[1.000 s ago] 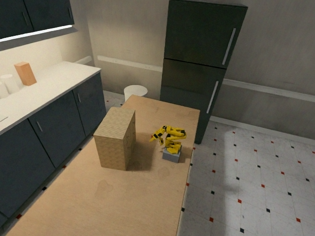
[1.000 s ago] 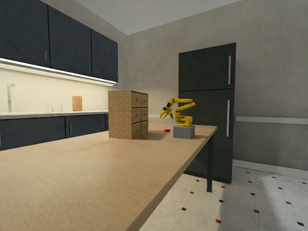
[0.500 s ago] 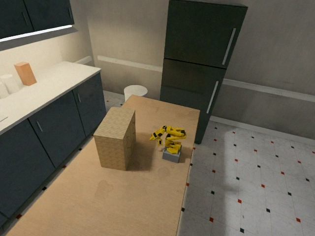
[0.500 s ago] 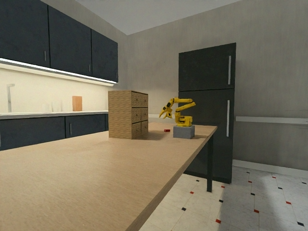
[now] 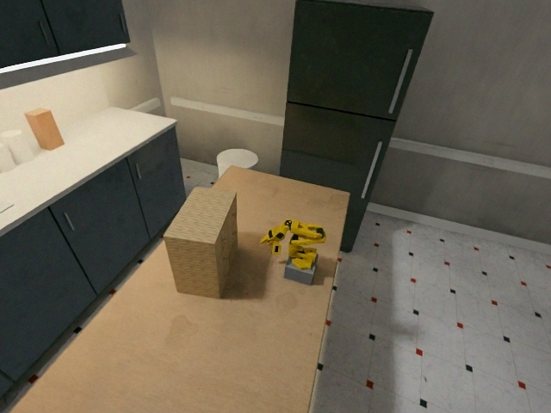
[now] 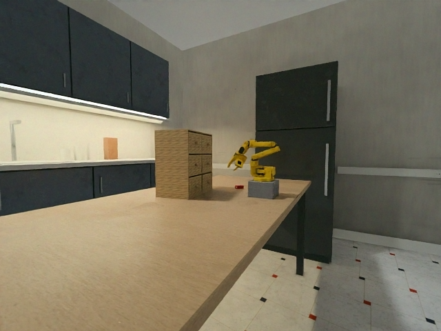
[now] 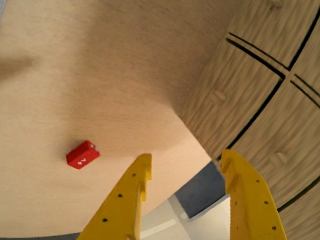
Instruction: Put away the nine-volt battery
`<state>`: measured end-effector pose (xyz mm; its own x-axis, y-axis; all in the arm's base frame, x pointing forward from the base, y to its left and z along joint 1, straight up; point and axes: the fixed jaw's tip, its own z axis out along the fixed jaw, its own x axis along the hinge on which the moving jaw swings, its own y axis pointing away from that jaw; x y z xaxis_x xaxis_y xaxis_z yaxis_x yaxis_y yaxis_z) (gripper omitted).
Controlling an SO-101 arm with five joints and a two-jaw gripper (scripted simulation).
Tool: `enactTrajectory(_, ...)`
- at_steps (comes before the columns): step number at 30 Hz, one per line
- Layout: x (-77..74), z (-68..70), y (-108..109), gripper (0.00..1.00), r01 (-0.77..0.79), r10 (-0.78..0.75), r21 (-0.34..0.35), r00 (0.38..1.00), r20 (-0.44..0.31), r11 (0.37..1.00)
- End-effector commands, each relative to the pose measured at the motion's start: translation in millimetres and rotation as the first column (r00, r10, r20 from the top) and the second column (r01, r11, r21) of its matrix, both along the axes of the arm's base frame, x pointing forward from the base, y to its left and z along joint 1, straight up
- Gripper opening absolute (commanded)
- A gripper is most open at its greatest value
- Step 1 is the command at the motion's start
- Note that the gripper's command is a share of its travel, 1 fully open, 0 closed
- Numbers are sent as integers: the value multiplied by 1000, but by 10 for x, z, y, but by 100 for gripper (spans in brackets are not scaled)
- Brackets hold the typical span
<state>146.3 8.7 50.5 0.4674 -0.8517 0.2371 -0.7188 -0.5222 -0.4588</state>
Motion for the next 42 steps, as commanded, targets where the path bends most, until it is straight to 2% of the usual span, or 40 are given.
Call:
enactTrajectory(1,-28,-30,-15,21,56,-55,25,998,-19,998)
enactTrajectory(8,-32,-32,-12,21,208,-205,109,978,-36,972)
enactTrajectory(16,-35,-33,-6,21,374,-368,199,927,-70,906)
enactTrajectory(19,-35,-33,-5,21,394,-387,210,919,-76,895)
enactTrajectory(33,-32,-32,4,21,642,-626,342,760,-172,686)
enactTrajectory(35,-32,-32,4,21,642,-626,342,760,-172,686)
enactTrajectory(42,-28,-29,9,21,739,-718,392,656,-233,548)
